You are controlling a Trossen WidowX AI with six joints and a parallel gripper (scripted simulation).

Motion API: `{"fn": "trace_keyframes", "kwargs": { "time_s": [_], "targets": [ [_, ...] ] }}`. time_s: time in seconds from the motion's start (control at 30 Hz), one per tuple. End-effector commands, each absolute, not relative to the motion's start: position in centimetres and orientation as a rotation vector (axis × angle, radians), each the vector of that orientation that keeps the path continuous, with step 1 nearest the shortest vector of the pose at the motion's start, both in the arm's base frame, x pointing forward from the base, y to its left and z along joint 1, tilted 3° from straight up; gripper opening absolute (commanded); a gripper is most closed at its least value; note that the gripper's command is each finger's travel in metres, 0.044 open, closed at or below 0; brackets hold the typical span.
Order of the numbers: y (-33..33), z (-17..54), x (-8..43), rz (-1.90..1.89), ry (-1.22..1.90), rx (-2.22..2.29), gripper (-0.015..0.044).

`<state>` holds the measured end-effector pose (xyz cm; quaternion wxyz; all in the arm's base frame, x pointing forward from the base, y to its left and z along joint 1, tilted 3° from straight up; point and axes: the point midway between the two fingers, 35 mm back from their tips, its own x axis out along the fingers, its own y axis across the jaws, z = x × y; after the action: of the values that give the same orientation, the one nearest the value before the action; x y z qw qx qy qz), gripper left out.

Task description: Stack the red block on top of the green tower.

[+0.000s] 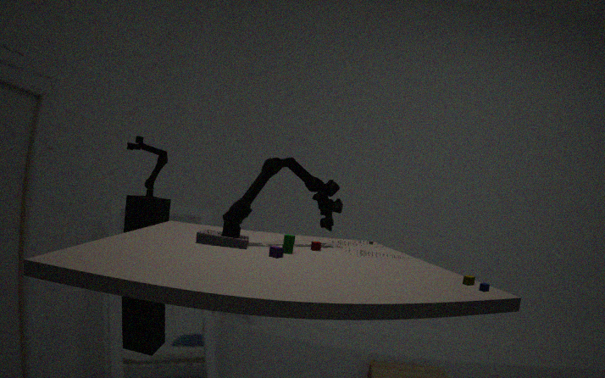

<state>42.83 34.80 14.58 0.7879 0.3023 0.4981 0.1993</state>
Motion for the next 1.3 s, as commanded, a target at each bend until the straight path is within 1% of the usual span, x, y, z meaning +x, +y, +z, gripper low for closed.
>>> {"fn": "trace_keyframes", "kwargs": {
  "time_s": [0.0,0.2,0.47,0.53,0.8,1.1,1.27],
  "targets": [
    [31.0,14.2,42.7,0.358,1.103,0.521,0.044],
    [23.9,12.9,41.1,0.246,1.224,0.277,0.044],
    [15.4,13.0,36.9,0.173,1.448,-0.034,0.044],
    [14.1,13.2,36.0,0.17,1.489,-0.081,0.044],
    [14.1,12.6,36.0,0.17,1.494,-0.087,0.044],
    [14.4,8.2,36.3,0.17,1.495,-0.087,0.044],
    [14.5,7.9,36.3,0.17,1.495,-0.087,0.044]
  ]
}}
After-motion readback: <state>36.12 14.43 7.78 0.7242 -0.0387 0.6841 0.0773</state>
